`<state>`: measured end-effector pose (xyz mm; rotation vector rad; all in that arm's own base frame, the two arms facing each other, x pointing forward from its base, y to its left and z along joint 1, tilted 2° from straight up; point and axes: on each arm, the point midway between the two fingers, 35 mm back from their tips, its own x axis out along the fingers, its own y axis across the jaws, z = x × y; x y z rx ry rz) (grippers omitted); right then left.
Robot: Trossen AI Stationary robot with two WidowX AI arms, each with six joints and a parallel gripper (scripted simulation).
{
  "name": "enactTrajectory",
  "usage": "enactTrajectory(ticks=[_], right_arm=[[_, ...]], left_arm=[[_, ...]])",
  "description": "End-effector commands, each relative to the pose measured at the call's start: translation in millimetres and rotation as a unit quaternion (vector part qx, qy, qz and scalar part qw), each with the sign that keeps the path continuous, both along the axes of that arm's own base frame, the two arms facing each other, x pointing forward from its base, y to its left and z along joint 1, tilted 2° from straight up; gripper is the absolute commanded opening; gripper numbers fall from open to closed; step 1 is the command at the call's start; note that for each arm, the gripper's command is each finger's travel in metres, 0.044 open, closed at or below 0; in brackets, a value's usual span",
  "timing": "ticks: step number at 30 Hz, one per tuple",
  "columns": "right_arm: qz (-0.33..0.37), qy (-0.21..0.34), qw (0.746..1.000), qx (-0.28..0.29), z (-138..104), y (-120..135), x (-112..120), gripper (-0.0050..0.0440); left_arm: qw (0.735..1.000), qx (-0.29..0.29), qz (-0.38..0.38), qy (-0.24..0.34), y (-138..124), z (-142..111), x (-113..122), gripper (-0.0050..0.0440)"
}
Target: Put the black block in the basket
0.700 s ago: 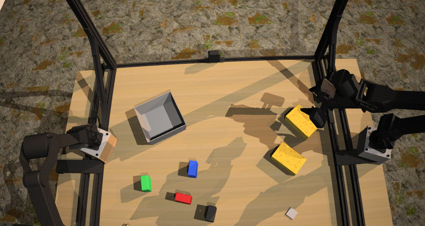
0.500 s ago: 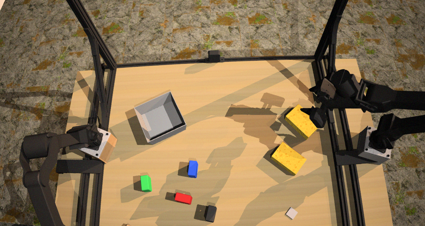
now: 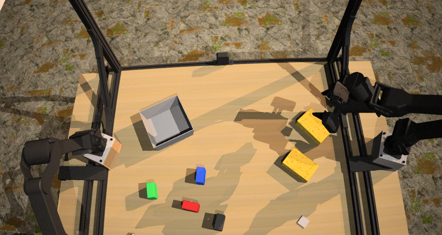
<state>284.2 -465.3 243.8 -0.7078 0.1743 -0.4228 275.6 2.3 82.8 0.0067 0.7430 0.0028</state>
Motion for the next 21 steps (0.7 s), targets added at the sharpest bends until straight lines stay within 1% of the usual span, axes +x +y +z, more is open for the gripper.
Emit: enactTrajectory(ticks=[1, 6, 11, 13, 15, 21], right_arm=[[0.001, 0.0, 1.0, 0.0, 0, 1, 1, 0.012], [0.01, 0.003, 1.0, 0.0, -2, 5, 8, 0.024], [0.031, 0.01, 0.999, 0.0, -7, 17, 26, 0.036], [0.031, 0.01, 0.999, 0.0, -7, 17, 26, 0.036], [0.032, 0.017, 0.999, 0.003, -10, 18, 31, 0.04], [0.037, 0.049, 0.998, 0.012, -24, 22, 52, 0.04]], left_arm=[[1.0, 0.0, 0.0, 0.0, 0, 0, 0, 0.04], [1.0, 0.003, 0.0, 0.002, 3, 1, 1, 0.04], [1.0, 0.008, 0.001, 0.008, 10, 2, 2, 0.04], [1.0, 0.008, 0.001, 0.008, 10, 2, 2, 0.04], [1.0, 0.005, 0.002, 0.004, 12, 3, 4, 0.04], [1.0, -0.007, 0.006, -0.012, 20, 9, 13, 0.04]])
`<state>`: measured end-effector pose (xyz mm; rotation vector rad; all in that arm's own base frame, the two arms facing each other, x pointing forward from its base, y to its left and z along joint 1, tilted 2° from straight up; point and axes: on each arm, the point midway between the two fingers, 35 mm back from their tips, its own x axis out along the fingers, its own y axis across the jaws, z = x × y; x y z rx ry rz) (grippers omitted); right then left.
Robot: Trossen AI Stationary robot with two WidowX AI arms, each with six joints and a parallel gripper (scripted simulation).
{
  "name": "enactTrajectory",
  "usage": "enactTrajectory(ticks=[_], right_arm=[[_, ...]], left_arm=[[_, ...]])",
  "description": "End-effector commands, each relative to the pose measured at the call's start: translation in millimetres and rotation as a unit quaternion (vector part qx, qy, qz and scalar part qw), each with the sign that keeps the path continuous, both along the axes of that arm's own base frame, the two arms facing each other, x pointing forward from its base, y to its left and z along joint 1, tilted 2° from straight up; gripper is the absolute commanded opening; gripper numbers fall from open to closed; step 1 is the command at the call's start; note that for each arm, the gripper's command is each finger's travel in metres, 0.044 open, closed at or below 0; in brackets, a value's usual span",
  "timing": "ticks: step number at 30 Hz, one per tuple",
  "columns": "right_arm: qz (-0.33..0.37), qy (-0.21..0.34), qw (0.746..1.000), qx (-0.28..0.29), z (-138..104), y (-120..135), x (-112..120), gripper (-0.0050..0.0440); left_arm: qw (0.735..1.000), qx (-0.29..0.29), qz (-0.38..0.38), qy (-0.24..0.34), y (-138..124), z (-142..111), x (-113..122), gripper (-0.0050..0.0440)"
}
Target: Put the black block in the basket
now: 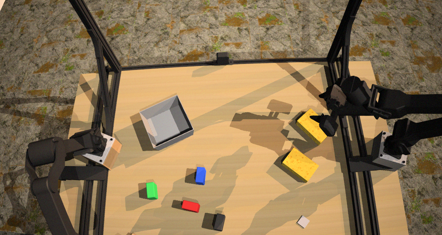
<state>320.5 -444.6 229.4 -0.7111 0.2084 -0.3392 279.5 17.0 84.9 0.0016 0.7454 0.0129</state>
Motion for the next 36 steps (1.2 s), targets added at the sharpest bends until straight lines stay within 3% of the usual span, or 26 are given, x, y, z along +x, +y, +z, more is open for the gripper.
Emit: enactTrajectory(ticks=[1, 7, 9, 18, 24, 26, 36], right_arm=[[0.006, 0.027, 1.0, 0.006, -12, 2, 20, 0.04], [0.017, 0.08, 0.997, 0.014, -33, 13, 51, 0.04], [0.017, 0.08, 0.997, 0.014, -33, 13, 51, 0.04], [0.053, 0.188, 0.981, 0.013, -71, 45, 99, 0.04], [0.082, 0.255, 0.964, 0.007, -93, 70, 121, 0.04], [0.082, 0.255, 0.964, 0.007, -93, 70, 121, 0.04], [0.152, 0.381, 0.912, -0.019, -130, 127, 148, 0.04]], left_arm=[[1.0, -0.008, 0.002, -0.016, 7, 9, 11, 0.04], [0.999, -0.023, 0.007, -0.041, 21, 18, 23, 0.04], [0.999, -0.023, 0.007, -0.041, 21, 18, 23, 0.04], [0.995, -0.041, 0.016, -0.089, 51, 37, 40, 0.04], [0.992, -0.046, 0.019, -0.117, 70, 48, 48, 0.04], [0.992, -0.046, 0.019, -0.117, 70, 48, 48, 0.04], [0.984, -0.046, 0.023, -0.17, 110, 67, 56, 0.04]])
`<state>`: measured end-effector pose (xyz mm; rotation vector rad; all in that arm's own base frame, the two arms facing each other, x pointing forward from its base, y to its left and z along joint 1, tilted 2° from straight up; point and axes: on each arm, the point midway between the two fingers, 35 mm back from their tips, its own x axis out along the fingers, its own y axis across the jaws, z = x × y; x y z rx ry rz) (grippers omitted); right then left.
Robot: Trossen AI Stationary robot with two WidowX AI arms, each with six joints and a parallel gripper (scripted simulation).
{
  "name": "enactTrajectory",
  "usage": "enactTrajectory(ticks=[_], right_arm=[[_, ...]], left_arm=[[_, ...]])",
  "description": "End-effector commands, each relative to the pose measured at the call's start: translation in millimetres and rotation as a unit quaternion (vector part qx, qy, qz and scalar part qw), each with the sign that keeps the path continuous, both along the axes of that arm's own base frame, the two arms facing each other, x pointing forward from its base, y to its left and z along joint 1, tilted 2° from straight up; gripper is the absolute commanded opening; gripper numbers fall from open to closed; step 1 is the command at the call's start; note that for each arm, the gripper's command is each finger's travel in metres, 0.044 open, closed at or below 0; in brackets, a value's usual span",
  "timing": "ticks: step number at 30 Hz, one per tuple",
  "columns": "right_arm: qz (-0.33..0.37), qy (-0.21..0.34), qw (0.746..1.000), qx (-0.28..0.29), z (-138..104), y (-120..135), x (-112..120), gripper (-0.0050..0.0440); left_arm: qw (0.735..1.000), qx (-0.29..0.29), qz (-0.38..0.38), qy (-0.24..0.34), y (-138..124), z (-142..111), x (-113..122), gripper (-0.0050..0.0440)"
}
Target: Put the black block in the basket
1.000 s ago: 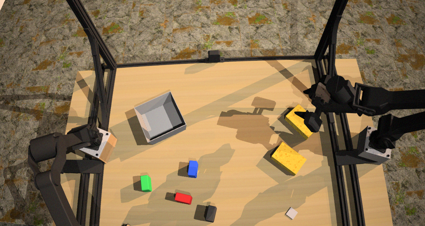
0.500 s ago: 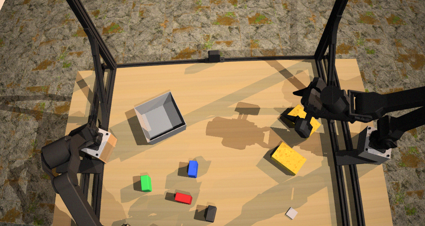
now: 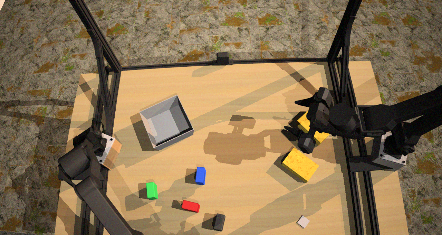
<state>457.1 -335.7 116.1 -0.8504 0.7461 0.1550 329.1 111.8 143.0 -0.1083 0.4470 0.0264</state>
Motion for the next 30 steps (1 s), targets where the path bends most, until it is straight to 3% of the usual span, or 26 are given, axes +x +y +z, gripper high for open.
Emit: enactTrajectory(ticks=[1, 9, 22, 24, 30], right_arm=[[0.038, 0.067, 0.997, -0.005, -20, 23, 13, 0.04], [0.096, 0.147, 0.984, -0.016, -38, 60, 18, 0.04], [0.237, 0.301, 0.922, -0.055, -61, 135, 13, 0.04], [0.237, 0.301, 0.922, -0.055, -61, 135, 13, 0.04], [0.289, 0.349, 0.889, -0.069, -65, 159, 6, 0.04]], left_arm=[[1.0, 0.003, -0.001, -0.026, 18, 11, 6, 0.04], [0.998, 0.009, 0.002, -0.054, 42, 21, 6, 0.04], [0.993, 0.034, 0.006, -0.109, 93, 41, -4, 0.04], [0.993, 0.034, 0.006, -0.109, 93, 41, -4, 0.04], [0.991, 0.045, 0.006, -0.126, 110, 47, -10, 0.04]])
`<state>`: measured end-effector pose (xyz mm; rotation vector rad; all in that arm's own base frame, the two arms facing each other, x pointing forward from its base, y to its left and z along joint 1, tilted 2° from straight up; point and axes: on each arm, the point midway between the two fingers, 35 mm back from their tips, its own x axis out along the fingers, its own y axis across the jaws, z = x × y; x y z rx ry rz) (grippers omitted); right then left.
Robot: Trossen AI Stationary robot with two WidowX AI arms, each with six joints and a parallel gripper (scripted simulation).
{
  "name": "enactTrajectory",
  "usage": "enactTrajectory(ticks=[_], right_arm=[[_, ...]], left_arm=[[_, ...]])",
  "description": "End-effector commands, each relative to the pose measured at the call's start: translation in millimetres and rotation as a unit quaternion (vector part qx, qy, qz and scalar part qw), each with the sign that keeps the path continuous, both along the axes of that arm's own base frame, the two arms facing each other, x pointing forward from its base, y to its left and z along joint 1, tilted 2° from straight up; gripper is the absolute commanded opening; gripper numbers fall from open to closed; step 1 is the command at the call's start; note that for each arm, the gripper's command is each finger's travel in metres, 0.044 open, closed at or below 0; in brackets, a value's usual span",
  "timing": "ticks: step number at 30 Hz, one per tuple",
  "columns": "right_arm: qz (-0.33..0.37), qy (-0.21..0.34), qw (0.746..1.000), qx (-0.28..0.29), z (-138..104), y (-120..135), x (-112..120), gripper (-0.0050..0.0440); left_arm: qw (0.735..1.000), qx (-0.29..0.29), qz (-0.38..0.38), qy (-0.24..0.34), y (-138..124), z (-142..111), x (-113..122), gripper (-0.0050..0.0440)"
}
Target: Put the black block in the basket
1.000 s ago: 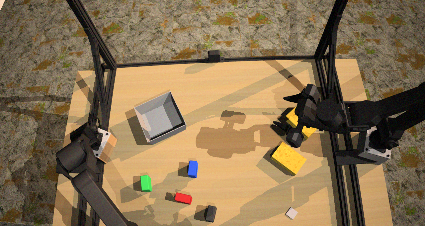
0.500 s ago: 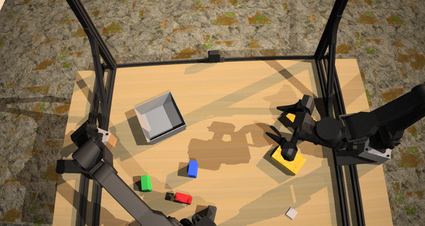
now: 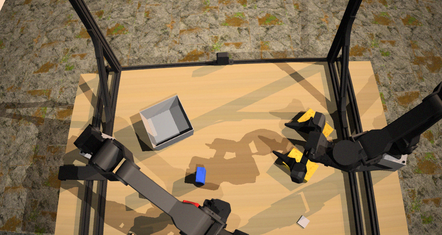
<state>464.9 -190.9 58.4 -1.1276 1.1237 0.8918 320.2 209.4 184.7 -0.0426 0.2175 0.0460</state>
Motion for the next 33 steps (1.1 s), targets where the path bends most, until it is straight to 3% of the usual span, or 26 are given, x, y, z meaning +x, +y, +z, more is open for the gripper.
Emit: enactTrajectory(ticks=[1, 9, 33], right_arm=[[0.042, 0.048, 0.998, -0.006, -8, 18, -3, 0.04], [0.083, 0.084, 0.993, -0.013, -9, 33, -8, 0.04], [0.093, 0.093, 0.991, -0.015, -9, 37, -10, 0.04]], left_arm=[[1.0, 0.011, -0.001, -0.015, 14, 6, -2, 0.04], [0.999, 0.02, 0.0, -0.025, 25, 10, -7, 0.04], [0.999, 0.022, 0.0, -0.028, 28, 11, -9, 0.04]])
